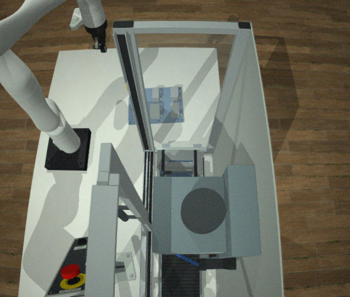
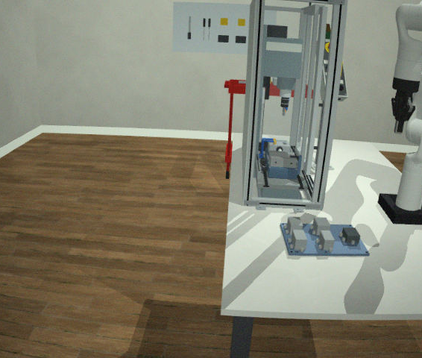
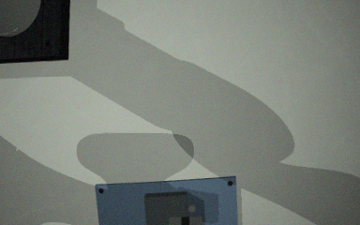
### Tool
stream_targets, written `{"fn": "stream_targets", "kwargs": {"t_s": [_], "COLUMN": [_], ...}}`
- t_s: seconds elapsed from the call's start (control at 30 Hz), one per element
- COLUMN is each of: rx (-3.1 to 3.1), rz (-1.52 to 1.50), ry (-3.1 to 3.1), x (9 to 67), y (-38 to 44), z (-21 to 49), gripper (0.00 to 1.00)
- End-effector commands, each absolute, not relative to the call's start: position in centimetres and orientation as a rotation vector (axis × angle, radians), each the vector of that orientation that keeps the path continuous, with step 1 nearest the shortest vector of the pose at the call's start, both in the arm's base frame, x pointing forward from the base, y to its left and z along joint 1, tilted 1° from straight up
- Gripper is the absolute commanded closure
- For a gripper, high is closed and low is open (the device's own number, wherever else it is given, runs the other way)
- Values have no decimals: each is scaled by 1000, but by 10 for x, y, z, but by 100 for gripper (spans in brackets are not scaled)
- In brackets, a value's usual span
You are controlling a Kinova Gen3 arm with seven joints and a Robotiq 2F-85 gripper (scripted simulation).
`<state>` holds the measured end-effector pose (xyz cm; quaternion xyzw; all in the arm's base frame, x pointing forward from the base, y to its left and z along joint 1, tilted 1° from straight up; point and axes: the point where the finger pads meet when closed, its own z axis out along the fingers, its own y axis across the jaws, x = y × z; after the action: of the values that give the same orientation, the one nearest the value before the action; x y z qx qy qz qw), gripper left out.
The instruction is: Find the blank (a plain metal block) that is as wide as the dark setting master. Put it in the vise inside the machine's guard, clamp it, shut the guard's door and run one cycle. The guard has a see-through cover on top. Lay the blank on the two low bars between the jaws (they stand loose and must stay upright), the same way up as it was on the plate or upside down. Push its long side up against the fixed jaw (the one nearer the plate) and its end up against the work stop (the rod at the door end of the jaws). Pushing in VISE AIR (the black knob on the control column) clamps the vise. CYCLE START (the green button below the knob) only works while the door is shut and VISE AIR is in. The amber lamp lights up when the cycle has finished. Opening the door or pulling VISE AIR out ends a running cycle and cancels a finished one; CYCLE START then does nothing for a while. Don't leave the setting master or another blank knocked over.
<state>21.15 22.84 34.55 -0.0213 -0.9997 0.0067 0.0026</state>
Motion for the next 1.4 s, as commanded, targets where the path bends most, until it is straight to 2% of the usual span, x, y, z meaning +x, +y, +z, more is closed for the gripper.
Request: {"fn": "stream_targets", "kwargs": {"t_s": [0.0,0.1,0.27,1.23,1.37], "rx": [-67,-67,-67,-67,-67], "rz": [21,21,21,20,20], "ry": [-3137,-3137,-3137,-3137,-3137], "x": [212,212,214,214,246], "y": [229,229,286,296,295], "z": [346,346,328,325,325], "gripper": [90,90,90,90,90]}}
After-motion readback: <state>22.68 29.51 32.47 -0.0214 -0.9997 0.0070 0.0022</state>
